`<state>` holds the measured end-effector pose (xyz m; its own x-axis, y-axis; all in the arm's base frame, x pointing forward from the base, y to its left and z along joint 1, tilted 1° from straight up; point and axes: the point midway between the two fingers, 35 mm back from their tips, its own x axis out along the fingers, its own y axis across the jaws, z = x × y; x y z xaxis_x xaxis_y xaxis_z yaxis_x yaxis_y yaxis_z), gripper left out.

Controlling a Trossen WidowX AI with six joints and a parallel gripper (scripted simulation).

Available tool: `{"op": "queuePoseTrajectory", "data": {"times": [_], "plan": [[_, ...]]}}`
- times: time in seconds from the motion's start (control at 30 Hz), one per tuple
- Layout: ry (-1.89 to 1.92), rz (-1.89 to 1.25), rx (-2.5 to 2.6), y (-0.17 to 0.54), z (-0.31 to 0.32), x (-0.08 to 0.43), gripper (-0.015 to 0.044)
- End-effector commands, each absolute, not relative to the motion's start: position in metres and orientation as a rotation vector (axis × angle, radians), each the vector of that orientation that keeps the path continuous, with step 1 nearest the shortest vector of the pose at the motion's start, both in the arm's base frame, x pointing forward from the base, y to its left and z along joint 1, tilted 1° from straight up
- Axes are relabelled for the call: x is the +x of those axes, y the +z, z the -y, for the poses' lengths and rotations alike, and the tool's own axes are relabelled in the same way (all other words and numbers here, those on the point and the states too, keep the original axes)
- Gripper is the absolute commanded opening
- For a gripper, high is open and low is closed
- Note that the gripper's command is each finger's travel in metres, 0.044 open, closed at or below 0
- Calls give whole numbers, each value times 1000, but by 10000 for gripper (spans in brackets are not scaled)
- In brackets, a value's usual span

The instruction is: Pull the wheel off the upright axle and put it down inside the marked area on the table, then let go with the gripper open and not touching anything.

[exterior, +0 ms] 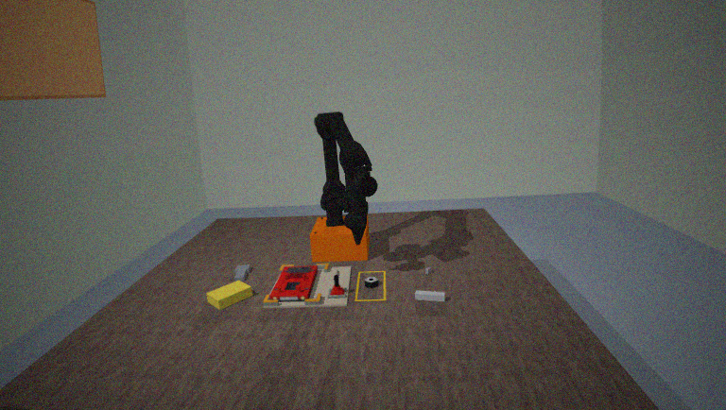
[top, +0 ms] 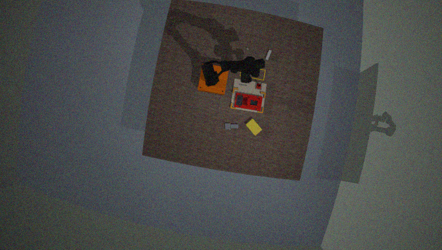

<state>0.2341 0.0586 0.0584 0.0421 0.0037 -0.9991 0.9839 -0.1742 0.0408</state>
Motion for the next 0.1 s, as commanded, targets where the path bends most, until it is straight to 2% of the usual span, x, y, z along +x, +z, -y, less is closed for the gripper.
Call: {"op": "queuePoseTrajectory", "data": {"times": [0.0,0.07], "plan": [[-1306,-1091,1361,58,-58,234,440],[-1306,-1091,1361,58,-58,234,440]]}}
